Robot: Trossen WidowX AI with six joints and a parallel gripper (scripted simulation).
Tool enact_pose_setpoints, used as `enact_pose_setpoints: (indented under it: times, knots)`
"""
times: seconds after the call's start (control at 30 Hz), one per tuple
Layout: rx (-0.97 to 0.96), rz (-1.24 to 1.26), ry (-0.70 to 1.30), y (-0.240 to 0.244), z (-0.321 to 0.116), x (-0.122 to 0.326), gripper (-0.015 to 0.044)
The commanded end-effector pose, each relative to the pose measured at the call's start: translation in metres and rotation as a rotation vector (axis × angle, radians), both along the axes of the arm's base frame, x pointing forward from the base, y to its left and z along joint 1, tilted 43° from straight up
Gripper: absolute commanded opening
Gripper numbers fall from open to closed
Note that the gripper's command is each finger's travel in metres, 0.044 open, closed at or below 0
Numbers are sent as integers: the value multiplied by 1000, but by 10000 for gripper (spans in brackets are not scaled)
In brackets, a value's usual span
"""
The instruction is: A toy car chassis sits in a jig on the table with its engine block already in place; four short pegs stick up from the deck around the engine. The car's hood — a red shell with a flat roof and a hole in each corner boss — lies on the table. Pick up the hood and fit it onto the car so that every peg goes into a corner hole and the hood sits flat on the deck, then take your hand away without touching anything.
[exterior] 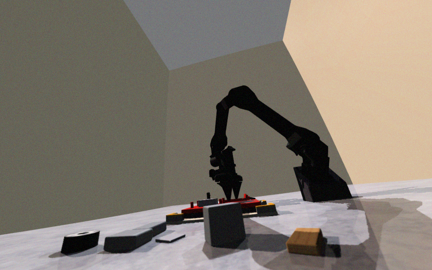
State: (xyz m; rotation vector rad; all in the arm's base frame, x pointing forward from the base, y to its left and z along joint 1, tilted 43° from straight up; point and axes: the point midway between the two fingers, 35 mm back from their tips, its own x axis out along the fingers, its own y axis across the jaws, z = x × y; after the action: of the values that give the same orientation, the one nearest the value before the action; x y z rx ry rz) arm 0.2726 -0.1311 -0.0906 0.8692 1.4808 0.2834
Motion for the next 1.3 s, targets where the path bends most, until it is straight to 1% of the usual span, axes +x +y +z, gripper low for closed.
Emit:
enact_pose_setpoints:
  times: [0.0,0.47,0.6,0.9,1.23,1.27]
  knots:
    - [6,-4,1,3,-1,0,440]
    - [6,-4,1,7,-7,0,440]
    - [0,0,0,5,-5,1,335]
    - [0,0,0,5,-5,1,275]
    - [0,0,1,-2,2,-1,12]
    - [0,0,1,-3,3,-1,0]
